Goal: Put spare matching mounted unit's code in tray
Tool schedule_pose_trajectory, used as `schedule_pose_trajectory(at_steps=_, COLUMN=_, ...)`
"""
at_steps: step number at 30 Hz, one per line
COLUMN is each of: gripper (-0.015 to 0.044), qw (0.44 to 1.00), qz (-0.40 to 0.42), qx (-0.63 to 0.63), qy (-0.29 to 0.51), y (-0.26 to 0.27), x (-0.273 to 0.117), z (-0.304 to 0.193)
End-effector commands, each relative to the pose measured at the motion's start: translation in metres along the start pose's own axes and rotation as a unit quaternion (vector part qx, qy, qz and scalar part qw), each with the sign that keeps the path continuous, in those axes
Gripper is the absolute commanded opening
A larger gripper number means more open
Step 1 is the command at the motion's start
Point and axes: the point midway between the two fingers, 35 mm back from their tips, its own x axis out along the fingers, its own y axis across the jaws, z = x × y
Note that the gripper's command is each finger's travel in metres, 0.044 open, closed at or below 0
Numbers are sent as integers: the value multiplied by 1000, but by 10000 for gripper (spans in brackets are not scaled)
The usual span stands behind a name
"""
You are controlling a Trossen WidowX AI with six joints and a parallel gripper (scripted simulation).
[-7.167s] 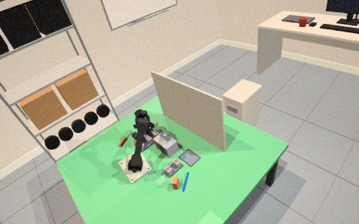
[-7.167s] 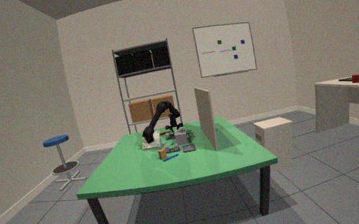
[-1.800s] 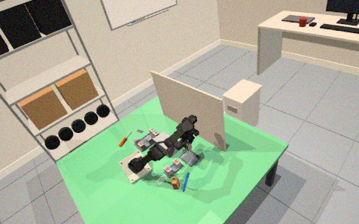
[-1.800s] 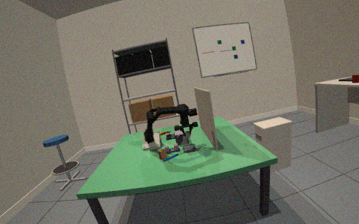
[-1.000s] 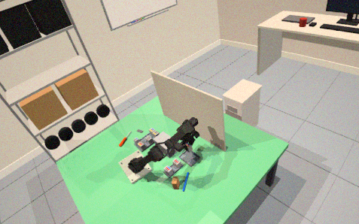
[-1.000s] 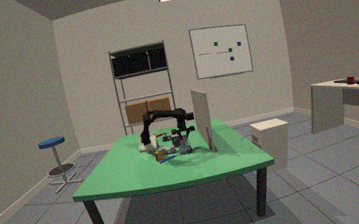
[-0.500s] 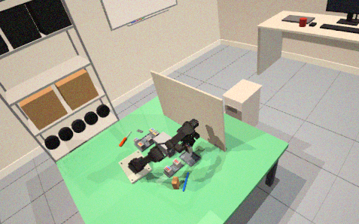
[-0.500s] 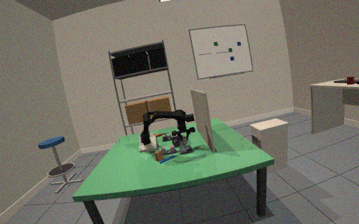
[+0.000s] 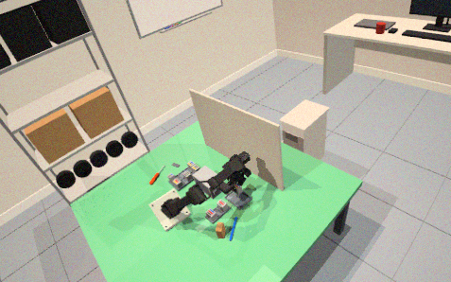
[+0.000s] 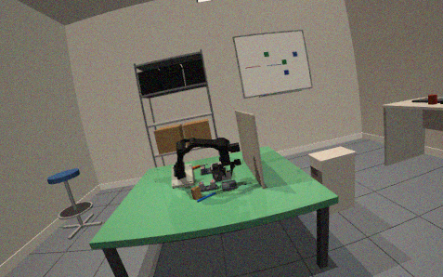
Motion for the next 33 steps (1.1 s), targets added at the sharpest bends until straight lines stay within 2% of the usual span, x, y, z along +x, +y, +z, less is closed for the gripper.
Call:
schedule_pose_trajectory(at_steps=1, gripper=0, qw=1000, qz=3, qx=-4, qy=2, y=2, x=5, z=0)
schedule_pose_trajectory(at_steps=33, gripper=0, qw=1000, qz=3, qx=-4, qy=4, y=6, x=29, z=-1)
